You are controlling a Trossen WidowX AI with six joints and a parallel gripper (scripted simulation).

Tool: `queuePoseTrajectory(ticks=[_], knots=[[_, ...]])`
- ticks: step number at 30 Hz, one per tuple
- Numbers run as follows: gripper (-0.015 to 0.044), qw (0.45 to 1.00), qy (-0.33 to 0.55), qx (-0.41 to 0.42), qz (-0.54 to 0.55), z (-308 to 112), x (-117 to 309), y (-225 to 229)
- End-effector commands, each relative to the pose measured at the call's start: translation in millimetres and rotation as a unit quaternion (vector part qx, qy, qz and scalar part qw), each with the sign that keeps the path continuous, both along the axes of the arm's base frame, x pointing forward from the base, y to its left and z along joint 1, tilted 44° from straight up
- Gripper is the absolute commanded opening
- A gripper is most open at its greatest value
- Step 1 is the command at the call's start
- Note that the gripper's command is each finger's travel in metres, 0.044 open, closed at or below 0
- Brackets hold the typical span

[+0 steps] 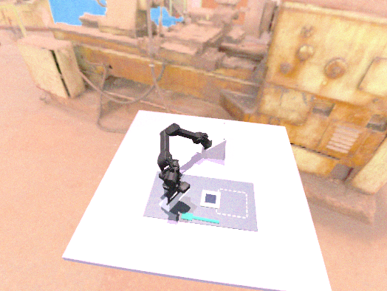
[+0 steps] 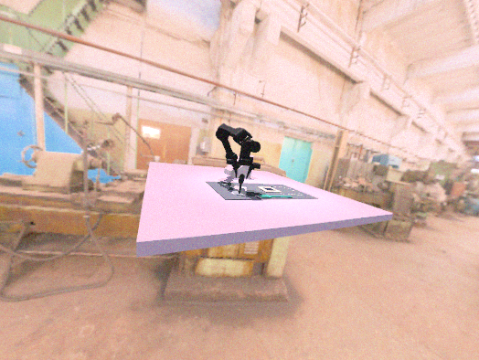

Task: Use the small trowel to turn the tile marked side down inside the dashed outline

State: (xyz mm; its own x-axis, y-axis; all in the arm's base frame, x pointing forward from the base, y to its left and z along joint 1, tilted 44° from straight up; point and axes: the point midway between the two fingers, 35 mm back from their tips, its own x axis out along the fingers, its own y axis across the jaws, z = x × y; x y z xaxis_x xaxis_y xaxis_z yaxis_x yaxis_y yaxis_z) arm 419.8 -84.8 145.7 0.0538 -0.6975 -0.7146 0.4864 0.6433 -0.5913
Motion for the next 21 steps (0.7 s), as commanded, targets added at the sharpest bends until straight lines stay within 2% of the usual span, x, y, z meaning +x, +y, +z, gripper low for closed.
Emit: queuePoseTrajectory(ticks=[1, 5, 10, 21], knots=[[0.0270, 1.000, 0.003, 0.000, 0.002, -4.3, -0.7, -3.4], [0.0165, 1.000, 0.003, 0.000, 0.002, -4.3, -0.7, -3.4], [0.0132, 1.000, 0.003, 0.000, 0.002, -4.3, -0.7, -3.4], [0.0130, 1.000, 0.003, 0.000, 0.002, -4.3, -0.7, -3.4]])
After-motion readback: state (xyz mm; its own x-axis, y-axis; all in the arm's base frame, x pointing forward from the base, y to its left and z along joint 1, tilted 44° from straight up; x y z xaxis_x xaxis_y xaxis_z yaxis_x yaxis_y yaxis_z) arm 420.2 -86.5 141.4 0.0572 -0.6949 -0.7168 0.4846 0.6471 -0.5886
